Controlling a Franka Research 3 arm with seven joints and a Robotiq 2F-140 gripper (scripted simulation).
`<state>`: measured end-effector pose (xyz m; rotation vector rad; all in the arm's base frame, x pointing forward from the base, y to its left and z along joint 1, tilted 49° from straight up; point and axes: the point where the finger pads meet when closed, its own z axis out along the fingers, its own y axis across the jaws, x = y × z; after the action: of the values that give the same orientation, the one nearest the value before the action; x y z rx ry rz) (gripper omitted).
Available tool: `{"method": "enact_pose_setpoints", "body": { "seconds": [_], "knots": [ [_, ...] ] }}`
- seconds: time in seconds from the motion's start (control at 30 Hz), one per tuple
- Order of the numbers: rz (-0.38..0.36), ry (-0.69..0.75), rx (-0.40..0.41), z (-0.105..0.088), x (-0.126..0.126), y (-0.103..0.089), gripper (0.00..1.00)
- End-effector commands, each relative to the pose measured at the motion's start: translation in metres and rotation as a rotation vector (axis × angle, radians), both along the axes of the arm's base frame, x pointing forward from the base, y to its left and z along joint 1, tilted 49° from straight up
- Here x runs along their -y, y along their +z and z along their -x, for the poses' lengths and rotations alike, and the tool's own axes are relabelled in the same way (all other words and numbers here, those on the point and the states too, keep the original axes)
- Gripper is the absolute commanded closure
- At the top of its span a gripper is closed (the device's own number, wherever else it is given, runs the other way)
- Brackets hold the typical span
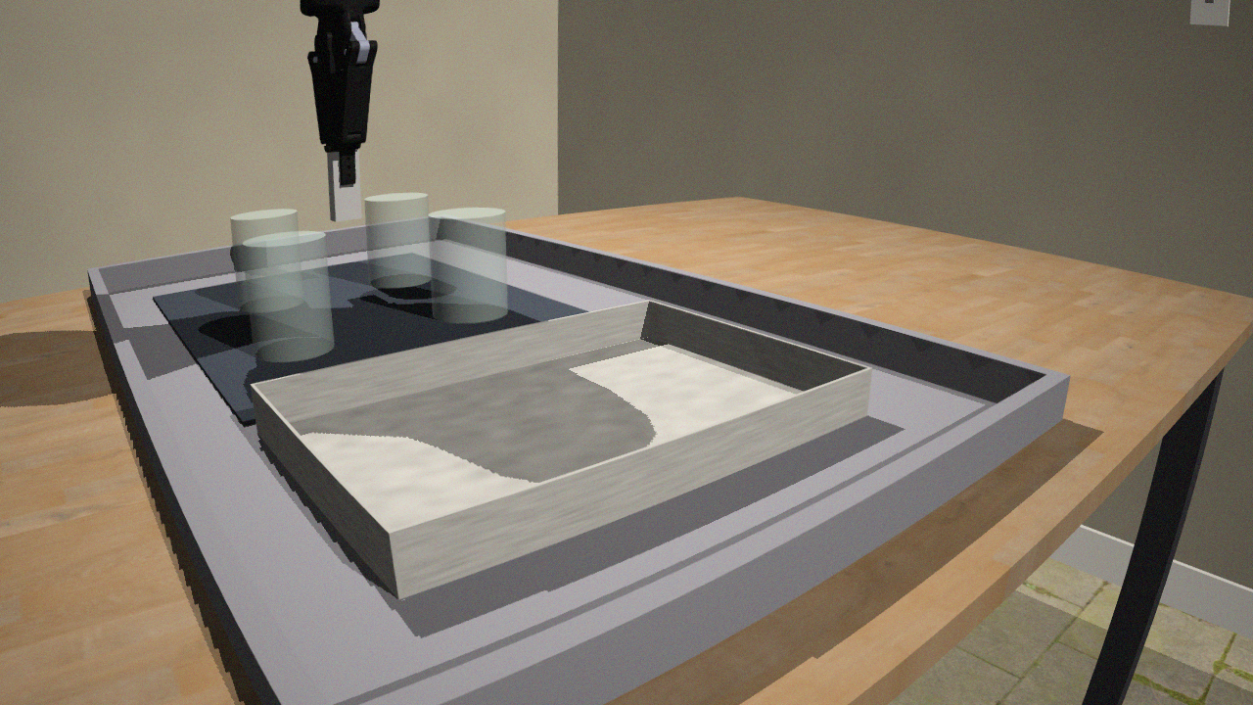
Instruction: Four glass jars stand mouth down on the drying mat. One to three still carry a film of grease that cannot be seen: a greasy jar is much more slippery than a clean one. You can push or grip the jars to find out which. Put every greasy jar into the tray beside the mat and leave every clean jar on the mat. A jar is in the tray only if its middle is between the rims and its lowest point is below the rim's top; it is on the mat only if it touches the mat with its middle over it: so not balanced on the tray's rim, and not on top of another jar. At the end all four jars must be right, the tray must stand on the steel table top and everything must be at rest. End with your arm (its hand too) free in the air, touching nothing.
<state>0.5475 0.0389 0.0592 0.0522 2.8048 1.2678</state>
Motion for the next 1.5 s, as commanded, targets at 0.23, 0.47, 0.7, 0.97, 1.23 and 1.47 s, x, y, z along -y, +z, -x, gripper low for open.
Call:
{"method": "enact_pose_setpoints", "body": {
  "seconds": [0.23,0.47,0.7,0.97,1.23,1.47],
  "knots": [
    [-0.004,-0.002,-0.003,-0.0019,-0.0014,0.0002,1.00],
    [-0.004,-0.002,-0.003,-0.0028,-0.0013,0.0003,1.00],
    [-0.004,-0.002,-0.003,-0.0035,-0.0013,0.0003,1.00],
    [-0.004,-0.002,-0.003,-0.0045,-0.0012,0.0003,1.00],
    [-0.004,-0.002,-0.003,-0.0053,-0.0012,0.0004,1.00],
    [-0.004,-0.002,-0.003,-0.0063,-0.0011,0.0004,1.00]
  ]
}}
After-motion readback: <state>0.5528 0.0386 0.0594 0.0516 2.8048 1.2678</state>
